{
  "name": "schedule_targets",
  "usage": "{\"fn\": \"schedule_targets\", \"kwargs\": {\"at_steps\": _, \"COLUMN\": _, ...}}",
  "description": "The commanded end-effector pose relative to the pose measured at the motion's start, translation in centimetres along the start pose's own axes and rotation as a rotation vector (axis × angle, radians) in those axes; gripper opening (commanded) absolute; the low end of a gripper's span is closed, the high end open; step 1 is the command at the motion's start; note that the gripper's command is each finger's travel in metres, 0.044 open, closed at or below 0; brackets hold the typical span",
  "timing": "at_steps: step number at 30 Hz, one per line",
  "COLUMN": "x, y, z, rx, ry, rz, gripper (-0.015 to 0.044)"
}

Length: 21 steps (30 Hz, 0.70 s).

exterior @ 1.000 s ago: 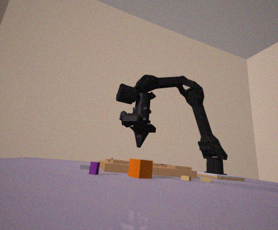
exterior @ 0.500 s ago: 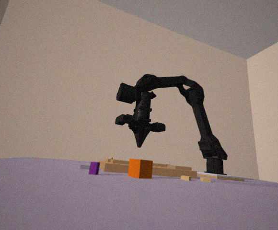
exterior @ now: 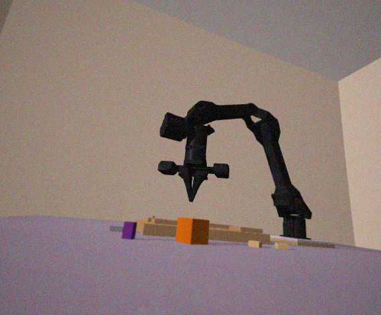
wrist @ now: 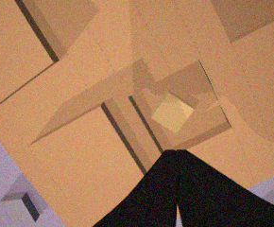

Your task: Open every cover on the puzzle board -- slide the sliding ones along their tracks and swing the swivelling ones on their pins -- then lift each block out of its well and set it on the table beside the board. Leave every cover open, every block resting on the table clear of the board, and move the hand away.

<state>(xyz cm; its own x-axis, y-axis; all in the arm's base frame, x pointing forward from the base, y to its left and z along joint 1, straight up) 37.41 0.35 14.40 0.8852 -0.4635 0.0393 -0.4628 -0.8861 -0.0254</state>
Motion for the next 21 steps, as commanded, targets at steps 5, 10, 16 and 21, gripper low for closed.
{"fn": "schedule_targets", "kwargs": {"at_steps": 5, "x": -0.18, "y": -0.31, "z": 0.03, "rx": -0.009, "ry": -0.003, "rz": 0.6, "gripper": 0.0}}
{"fn": "schedule_targets", "kwargs": {"at_steps": 10, "x": -0.18, "y": -0.31, "z": 0.03, "rx": -0.009, "ry": -0.003, "rz": 0.6, "gripper": 0.0}}
{"fn": "schedule_targets", "kwargs": {"at_steps": 16, "x": -0.18, "y": -0.31, "z": 0.03, "rx": -0.009, "ry": -0.003, "rz": 0.6, "gripper": 0.0}}
{"fn": "schedule_targets", "kwargs": {"at_steps": 21, "x": -0.16, "y": -0.34, "z": 0.48, "rx": -0.009, "ry": -0.003, "rz": 0.6, "gripper": 0.0}}
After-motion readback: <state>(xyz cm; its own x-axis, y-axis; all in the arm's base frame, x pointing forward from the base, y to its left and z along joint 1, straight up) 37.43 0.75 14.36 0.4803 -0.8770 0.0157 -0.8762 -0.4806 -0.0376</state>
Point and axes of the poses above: the point midway between the two fingers, 35 mm back from their tips, its own z axis out along the fingers, its own x axis across the jaws, y = z × x, the point moved 3 cm from there along -z, back along the fingers, and after that the axes turned 8 degrees about -z, right-handed, at the moved point
